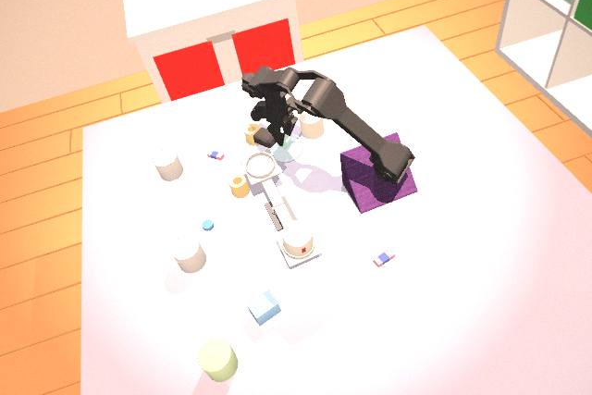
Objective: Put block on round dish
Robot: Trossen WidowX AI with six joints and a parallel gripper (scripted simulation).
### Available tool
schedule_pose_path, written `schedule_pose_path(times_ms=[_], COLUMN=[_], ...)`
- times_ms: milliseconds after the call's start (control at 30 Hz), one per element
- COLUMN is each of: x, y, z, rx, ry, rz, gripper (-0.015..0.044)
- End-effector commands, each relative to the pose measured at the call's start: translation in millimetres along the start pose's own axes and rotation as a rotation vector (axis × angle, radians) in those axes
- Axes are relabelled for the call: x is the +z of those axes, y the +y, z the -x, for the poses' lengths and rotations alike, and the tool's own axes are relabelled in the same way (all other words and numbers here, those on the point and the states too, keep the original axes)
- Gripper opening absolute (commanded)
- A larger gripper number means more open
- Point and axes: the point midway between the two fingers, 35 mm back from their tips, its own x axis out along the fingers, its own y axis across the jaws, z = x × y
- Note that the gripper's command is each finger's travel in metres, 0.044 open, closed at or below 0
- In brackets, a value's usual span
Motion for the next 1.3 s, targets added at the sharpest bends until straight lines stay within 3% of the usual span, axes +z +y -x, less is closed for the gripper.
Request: schedule_pose_path(times_ms=[0, 300, 867, 1033, 1267], x=[-3, -3, 0, -2, -2], y=[0, 0, 0, -1, -2], z=[-10, -19, -6, 41, 60], rx=[0.006, 0.007, 0.0, 0.004, 0.007], ry=[0.014, 0.014, 0.003, 0.012, 0.009], rz=[-0.01, -0.01, -0.001, -0.01, -0.014], gripper=[0.0, 0.0, 0.044, 0.044, 0.044])
